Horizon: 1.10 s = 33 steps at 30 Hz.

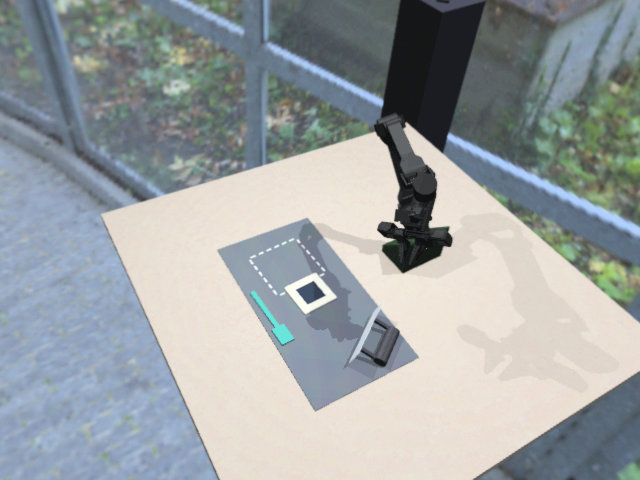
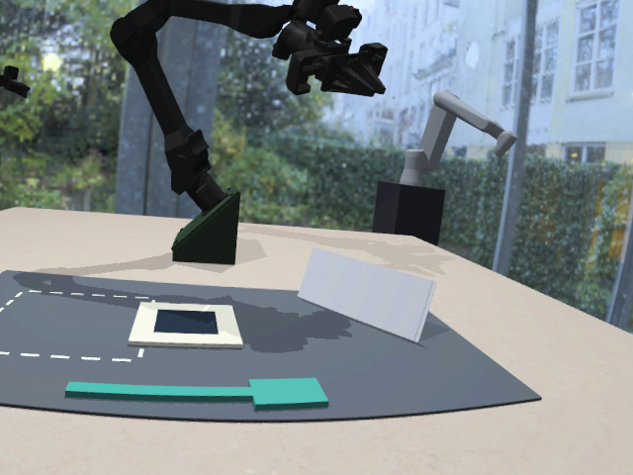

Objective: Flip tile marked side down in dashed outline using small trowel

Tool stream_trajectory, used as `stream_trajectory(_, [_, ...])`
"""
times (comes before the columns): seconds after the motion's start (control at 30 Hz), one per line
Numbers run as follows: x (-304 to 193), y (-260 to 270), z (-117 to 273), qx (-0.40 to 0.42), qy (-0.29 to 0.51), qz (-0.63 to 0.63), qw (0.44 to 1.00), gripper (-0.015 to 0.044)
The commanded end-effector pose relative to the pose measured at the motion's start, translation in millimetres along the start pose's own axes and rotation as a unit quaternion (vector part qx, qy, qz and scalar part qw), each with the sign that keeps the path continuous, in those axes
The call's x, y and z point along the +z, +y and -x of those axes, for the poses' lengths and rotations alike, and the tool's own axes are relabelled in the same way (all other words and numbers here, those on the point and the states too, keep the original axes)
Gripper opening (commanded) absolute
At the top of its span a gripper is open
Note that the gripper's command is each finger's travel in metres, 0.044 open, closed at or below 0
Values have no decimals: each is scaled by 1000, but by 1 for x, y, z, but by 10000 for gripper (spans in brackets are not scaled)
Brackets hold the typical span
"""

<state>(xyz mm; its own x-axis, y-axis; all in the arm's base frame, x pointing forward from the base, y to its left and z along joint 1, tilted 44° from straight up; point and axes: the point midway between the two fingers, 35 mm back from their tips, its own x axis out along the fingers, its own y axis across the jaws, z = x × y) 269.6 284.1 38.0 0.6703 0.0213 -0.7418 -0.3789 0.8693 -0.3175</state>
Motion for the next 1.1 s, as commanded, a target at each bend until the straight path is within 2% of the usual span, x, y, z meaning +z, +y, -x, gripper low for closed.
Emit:
stream_trajectory(0.0, [-6, -6, -14, -20, 38, -59, 997, 100])
stream_trajectory(0.5, [-45, -35, -54, -129, 156, -248, 947, 100])
stream_trajectory(1.07, [-92, -72, -82, -294, 232, -423, 825, 100])
